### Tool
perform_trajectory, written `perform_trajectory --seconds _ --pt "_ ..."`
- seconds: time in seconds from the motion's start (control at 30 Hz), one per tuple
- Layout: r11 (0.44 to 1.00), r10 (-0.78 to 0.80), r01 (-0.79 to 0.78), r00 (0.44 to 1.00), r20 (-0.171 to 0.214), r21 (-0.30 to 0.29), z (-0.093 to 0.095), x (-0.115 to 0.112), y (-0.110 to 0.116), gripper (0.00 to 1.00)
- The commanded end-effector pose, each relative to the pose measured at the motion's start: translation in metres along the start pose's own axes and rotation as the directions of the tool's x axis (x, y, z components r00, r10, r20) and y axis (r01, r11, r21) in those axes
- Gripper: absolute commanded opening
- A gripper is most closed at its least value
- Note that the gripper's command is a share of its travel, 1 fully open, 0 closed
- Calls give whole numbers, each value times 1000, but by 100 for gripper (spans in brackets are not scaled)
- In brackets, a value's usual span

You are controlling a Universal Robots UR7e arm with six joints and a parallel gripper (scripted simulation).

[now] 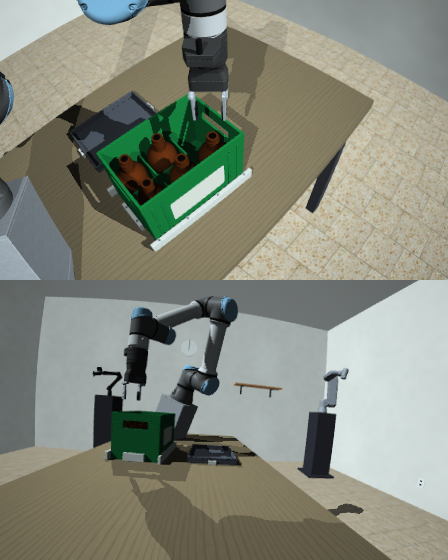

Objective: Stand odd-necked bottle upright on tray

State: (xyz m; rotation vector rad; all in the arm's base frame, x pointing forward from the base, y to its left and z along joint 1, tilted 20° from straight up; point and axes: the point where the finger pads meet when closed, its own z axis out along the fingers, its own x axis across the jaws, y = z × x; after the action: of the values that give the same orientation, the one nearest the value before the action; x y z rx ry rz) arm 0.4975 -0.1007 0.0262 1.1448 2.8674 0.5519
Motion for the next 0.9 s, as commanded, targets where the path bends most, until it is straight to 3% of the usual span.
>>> perform_trajectory --seconds 0.0,0.87 --pt "1000 0 0 1000 1 0 -1 0 0 100" --pt "1000 0 0 1000 1 0 14 -1 0 100"
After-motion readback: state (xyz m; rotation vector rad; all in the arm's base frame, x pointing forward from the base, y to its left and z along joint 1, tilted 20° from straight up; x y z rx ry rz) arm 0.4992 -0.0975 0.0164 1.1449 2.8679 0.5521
